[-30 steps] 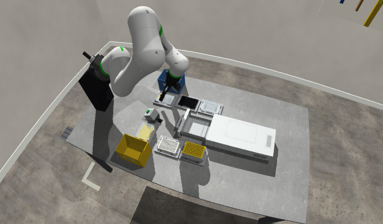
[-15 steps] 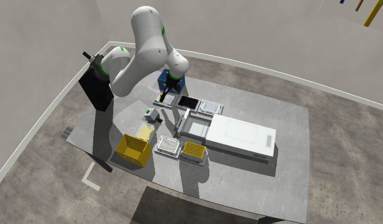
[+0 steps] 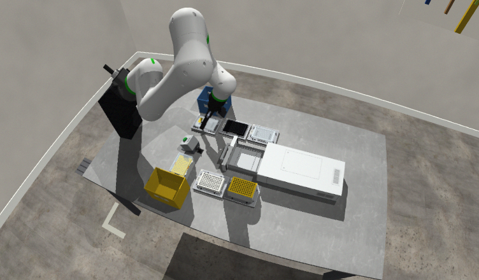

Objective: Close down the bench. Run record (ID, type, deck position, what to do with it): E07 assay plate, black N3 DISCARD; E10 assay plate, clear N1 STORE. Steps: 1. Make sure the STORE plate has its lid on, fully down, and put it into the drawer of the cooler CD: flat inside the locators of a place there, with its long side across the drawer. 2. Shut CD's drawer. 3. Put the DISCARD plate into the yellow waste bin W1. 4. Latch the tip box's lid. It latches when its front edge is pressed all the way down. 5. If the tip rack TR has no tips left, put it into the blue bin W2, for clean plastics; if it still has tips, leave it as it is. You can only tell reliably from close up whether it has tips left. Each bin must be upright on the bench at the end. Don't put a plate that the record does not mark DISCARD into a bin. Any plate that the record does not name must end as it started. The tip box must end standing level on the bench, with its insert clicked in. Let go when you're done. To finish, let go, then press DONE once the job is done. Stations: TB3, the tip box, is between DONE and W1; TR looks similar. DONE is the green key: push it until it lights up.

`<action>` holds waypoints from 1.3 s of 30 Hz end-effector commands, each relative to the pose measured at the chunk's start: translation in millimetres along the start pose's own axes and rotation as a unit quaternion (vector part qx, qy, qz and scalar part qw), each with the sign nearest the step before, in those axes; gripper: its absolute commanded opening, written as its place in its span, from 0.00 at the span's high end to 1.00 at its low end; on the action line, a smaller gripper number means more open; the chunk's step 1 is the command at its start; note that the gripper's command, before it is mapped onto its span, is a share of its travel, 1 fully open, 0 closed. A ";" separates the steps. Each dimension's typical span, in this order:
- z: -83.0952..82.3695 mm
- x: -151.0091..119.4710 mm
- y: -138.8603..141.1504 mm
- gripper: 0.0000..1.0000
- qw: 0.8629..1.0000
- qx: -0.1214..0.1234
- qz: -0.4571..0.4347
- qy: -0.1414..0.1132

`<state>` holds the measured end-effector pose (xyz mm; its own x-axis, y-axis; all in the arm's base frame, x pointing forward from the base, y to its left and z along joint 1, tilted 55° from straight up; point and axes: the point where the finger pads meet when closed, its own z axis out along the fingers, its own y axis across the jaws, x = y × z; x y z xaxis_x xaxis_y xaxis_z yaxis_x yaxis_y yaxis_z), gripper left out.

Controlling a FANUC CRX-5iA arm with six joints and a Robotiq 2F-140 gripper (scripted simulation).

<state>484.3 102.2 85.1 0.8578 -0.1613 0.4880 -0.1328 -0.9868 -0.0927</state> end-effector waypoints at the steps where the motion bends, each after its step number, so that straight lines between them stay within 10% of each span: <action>1: -0.3 0.2 -0.2 0.30 1.000 0.000 0.000 0.000; 31: -1.7 -0.5 -0.2 0.41 1.000 0.000 0.000 0.000; 32: -1.7 -0.5 -0.2 0.90 1.000 0.000 0.000 0.000; 39: -2.2 -0.7 -0.2 0.90 1.000 0.000 0.000 0.000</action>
<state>482.7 102.3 86.3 0.8578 -0.1613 0.4879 -0.1328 -0.9868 -0.0927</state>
